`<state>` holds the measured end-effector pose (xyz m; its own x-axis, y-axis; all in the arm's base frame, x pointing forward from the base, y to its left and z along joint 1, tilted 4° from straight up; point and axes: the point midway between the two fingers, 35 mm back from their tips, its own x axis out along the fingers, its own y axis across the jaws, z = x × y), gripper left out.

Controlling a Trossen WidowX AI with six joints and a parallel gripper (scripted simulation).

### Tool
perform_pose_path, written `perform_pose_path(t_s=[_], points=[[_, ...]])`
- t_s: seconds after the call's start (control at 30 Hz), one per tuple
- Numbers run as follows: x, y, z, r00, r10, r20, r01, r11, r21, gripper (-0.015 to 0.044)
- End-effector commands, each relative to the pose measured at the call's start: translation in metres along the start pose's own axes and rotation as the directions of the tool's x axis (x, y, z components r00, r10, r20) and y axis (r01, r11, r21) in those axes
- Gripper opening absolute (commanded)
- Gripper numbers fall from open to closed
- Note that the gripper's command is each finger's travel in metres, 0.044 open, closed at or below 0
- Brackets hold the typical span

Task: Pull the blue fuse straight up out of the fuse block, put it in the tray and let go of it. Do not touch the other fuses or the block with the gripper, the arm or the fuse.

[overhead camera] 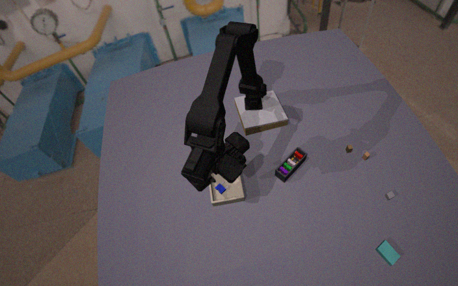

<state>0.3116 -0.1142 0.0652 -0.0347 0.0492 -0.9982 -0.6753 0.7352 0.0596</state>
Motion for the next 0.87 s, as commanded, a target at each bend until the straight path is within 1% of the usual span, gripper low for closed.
perform_pose_path(t_s=[0.0,0.83], points=[[-0.0138,-0.0009,-0.0002,1.0,-0.012,0.001,0.012,1.0,-0.005,0.033],[-0.0114,-0.0002,0.0003,1.0,-0.007,0.004,0.007,1.0,-0.001,0.033]])
